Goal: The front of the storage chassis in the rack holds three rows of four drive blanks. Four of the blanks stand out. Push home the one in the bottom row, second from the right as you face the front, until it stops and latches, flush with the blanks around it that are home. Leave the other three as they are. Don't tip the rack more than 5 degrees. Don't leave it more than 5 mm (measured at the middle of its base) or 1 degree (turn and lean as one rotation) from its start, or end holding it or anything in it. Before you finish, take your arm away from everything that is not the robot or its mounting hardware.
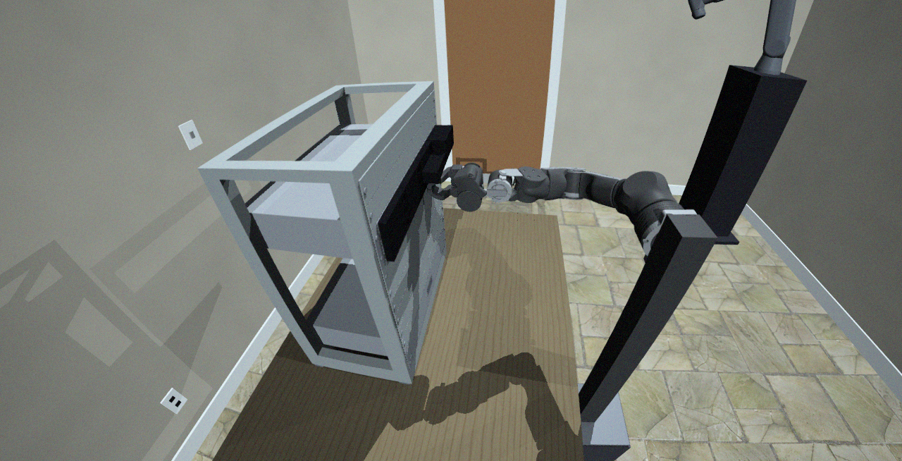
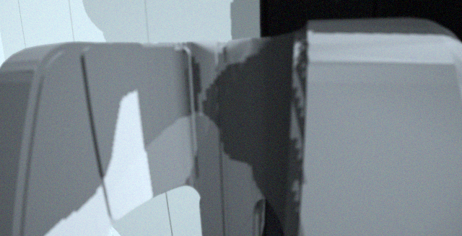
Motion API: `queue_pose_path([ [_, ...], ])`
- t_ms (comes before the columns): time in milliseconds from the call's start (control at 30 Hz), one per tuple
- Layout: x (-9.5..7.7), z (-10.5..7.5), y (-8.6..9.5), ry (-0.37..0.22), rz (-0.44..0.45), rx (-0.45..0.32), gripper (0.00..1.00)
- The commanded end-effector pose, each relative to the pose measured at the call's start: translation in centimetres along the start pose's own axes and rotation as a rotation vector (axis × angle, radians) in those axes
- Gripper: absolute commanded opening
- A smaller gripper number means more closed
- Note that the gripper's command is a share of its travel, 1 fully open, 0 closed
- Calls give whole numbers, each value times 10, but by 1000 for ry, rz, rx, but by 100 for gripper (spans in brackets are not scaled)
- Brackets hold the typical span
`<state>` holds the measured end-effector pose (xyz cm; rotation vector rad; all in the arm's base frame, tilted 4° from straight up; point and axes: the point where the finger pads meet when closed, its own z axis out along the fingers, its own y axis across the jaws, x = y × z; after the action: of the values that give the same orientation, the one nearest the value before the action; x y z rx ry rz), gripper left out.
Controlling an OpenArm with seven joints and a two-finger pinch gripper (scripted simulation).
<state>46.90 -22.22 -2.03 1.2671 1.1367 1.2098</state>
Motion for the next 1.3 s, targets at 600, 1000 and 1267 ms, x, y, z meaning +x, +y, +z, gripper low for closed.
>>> queue_pose_path([
  [600,6,-1,12,20,0,-39,0],
  [1000,6,-42,11,20,-1,-40,0],
  [1267,5,-86,10,19,-1,-40,0],
])
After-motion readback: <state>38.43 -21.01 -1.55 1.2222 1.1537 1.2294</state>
